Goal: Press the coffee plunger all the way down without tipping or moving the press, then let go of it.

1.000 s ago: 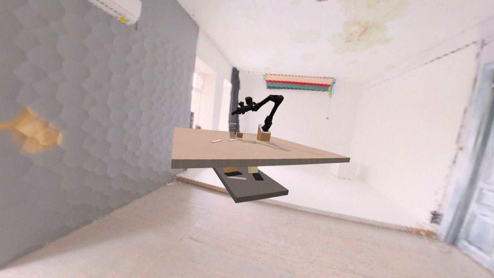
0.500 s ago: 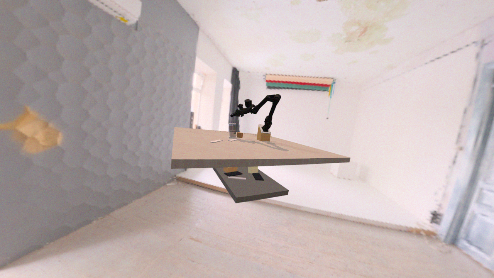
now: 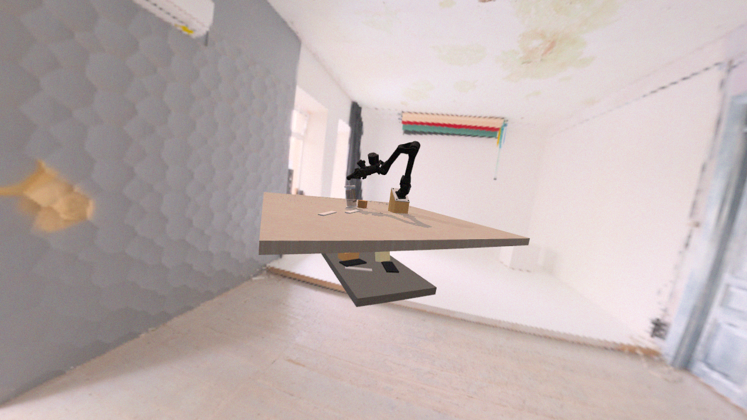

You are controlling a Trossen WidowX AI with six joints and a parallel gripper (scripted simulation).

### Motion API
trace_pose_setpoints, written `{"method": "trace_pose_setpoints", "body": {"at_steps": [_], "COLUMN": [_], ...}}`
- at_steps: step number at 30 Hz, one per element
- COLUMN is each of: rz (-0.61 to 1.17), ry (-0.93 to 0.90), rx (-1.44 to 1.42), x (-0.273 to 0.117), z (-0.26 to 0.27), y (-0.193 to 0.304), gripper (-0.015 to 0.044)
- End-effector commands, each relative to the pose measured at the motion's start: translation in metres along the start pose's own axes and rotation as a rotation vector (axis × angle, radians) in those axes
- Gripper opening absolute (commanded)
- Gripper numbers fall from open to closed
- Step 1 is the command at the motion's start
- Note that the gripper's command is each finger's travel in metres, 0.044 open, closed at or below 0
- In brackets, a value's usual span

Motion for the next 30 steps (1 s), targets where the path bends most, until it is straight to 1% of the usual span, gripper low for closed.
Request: {"method": "trace_pose_setpoints", "body": {"at_steps": [1, 30], "rz": [0.074, 0.074], "ry": [0.004, 0.003], "rx": [0.039, 0.038], "x": [0.0062, 0.0117], "z": [-0.0034, -0.0057], "y": [0.0199, 0.0145], "gripper": [0.0122, 0.0122]}}
Point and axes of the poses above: the point midway between the two fingers, 35 mm back from their tips, its own x axis out along the fingers, its own z axis across the jaws, y = z × x, the point moved 5 cm from there along -x, back along the fingers, and after that the axes turned 13 degrees about x, right-handed, at the moved point
